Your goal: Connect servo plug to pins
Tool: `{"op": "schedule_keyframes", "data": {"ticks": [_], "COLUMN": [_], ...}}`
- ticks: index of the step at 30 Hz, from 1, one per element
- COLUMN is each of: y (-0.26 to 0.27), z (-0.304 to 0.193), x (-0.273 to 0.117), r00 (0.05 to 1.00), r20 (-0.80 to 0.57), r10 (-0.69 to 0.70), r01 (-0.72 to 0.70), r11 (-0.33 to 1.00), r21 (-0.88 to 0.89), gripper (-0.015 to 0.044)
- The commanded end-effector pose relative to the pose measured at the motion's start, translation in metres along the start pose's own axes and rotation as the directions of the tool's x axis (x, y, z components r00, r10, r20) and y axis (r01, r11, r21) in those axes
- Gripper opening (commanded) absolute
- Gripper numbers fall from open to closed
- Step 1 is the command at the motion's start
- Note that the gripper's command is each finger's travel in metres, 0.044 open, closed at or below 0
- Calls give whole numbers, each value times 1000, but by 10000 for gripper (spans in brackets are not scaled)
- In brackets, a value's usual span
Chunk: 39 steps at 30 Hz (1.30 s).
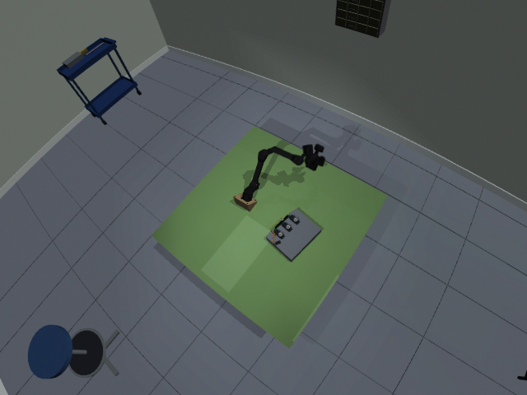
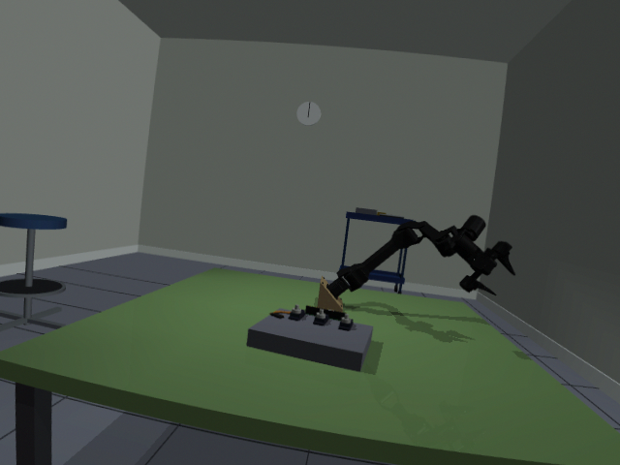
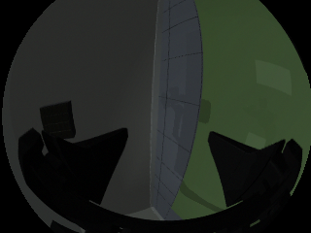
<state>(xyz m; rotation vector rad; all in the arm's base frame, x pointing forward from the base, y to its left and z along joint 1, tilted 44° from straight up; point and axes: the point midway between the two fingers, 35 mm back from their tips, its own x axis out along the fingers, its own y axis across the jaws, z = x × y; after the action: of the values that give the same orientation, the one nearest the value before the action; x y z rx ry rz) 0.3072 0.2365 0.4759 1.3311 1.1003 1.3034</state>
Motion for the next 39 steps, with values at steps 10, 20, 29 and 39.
{"op": "schedule_keyframes", "data": {"ticks": [10, 20, 29, 39], "y": [0, -1, -5, -11], "z": [4, 13, 20, 27], "x": [-7, -23, -39, -60], "r00": [998, 979, 943, 884], "r20": [64, 201, 325, 459], "r10": [16, 47, 68, 85], "r01": [-12, 1, 58, 166], "r11": [997, 973, 930, 861], "r21": [-74, -231, -363, -480], "gripper": [138, 115, 115, 115]}}
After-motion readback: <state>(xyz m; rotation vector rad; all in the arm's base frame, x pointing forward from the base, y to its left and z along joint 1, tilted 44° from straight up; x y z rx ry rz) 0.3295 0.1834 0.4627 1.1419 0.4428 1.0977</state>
